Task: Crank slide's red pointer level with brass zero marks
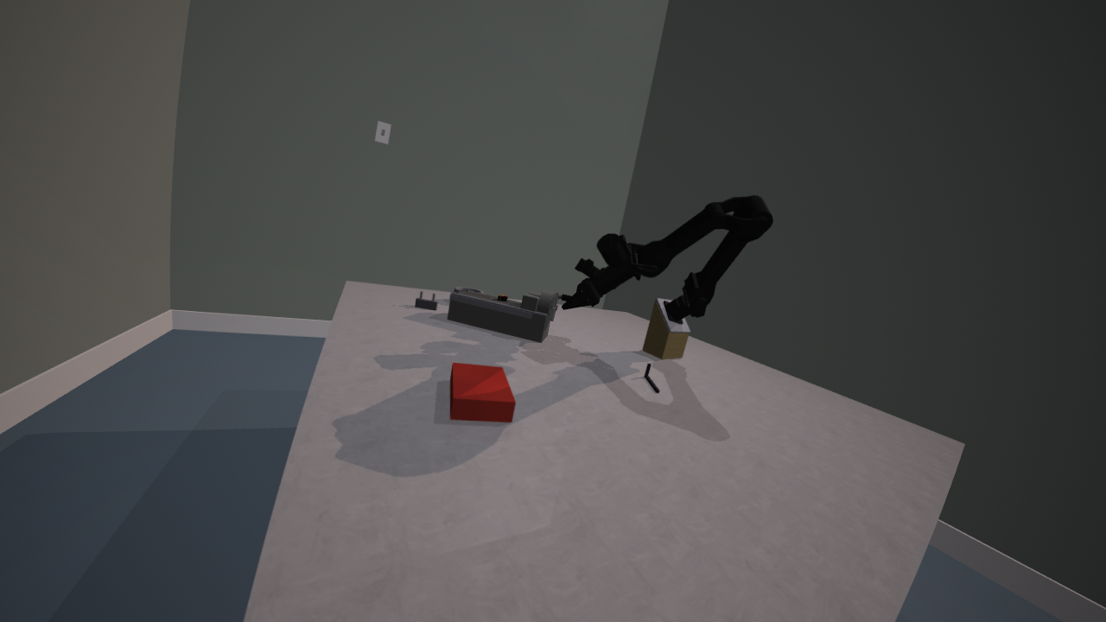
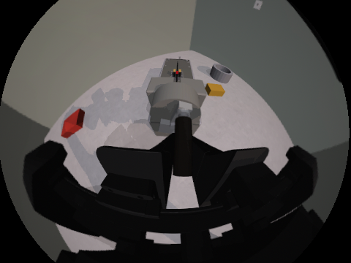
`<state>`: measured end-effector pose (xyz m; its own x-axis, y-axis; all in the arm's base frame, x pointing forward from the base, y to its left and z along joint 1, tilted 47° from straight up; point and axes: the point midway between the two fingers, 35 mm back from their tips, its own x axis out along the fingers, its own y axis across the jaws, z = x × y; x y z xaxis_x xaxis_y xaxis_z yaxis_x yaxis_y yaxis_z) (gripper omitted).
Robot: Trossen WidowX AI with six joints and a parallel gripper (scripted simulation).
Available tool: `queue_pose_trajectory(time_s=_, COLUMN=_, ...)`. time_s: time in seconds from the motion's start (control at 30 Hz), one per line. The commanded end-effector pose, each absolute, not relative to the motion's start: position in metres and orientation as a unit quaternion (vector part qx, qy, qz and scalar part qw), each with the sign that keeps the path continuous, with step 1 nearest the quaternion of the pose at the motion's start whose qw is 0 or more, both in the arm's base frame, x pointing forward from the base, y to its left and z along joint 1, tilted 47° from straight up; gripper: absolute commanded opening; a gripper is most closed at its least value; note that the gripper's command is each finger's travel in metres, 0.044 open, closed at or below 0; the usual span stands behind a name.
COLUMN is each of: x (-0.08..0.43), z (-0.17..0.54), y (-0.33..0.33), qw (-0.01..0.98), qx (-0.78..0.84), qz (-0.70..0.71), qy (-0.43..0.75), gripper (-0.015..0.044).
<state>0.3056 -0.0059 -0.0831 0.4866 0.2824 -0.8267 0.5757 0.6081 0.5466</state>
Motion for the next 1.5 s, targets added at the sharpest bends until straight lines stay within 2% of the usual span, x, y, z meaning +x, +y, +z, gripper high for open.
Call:
queue_pose_trajectory(time_s=0.0, x=0.3, z=-0.089, y=-0.01, qw=0.743, qx=0.429, qz=-0.11, qy=0.502, gripper=0.0)
queue_pose_trajectory(time_s=1.47, x=0.289, z=-0.115, y=0.0, qw=0.743, qx=0.429, qz=-0.11, qy=0.502, gripper=0.0)
